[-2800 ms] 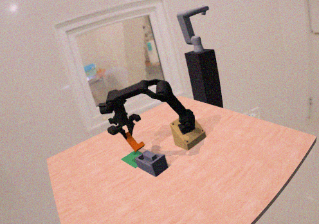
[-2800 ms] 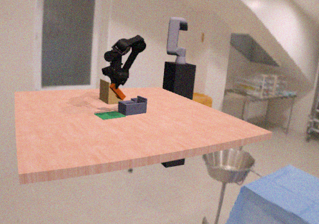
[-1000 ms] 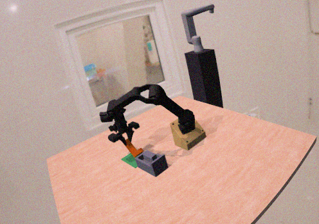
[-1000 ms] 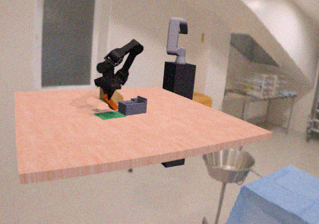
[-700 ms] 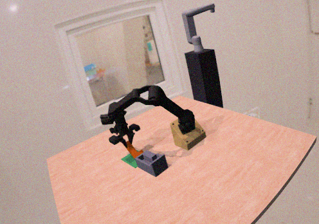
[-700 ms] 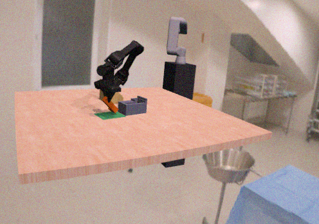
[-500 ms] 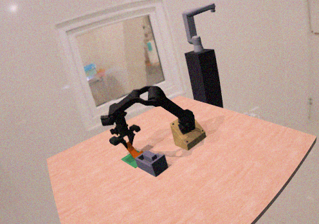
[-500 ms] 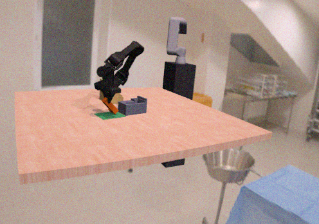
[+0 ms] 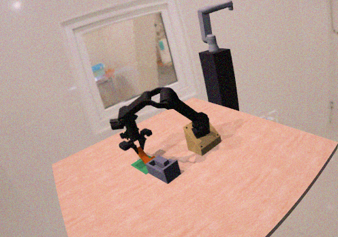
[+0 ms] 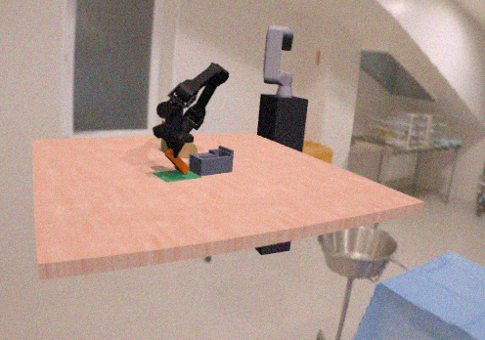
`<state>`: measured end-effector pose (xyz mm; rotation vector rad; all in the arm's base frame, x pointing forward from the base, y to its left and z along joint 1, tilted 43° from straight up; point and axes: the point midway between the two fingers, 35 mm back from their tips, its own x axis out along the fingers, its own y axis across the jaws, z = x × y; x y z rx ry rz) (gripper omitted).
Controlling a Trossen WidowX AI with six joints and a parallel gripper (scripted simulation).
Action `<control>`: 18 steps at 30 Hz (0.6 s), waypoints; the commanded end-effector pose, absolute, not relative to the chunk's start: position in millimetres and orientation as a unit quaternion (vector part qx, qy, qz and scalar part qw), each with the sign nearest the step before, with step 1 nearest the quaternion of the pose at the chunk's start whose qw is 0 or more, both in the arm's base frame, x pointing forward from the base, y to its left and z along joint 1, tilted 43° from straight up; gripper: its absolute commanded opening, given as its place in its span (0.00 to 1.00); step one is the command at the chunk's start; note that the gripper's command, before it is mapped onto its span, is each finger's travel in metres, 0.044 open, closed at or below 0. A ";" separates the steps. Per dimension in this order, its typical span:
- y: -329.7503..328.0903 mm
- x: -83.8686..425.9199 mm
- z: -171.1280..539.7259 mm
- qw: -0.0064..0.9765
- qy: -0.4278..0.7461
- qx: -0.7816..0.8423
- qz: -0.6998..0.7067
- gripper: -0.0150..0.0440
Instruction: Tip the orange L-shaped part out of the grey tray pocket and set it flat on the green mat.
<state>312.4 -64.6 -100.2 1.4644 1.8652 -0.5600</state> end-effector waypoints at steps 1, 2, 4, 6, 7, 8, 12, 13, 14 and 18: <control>-63.6 311.9 -101.4 0.342 0.718 0.566 -0.217 0.25; -63.6 311.9 -101.4 0.342 0.718 0.566 -0.217 0.25; -64.6 312.4 -100.3 0.345 0.718 0.564 -0.216 0.25; -64.6 312.4 -100.3 0.345 0.718 0.564 -0.216 0.34; -64.6 312.4 -100.3 0.345 0.718 0.564 -0.216 0.39; -64.6 312.4 -100.3 0.345 0.718 0.564 -0.216 0.43; -64.6 312.4 -100.3 0.345 0.718 0.564 -0.216 0.61; -64.6 312.4 -100.3 0.345 0.718 0.564 -0.216 0.65; -66.2 313.0 -98.8 0.345 0.718 0.564 -0.216 0.70; -86.5 319.0 -78.5 0.344 0.718 0.564 -0.217 0.88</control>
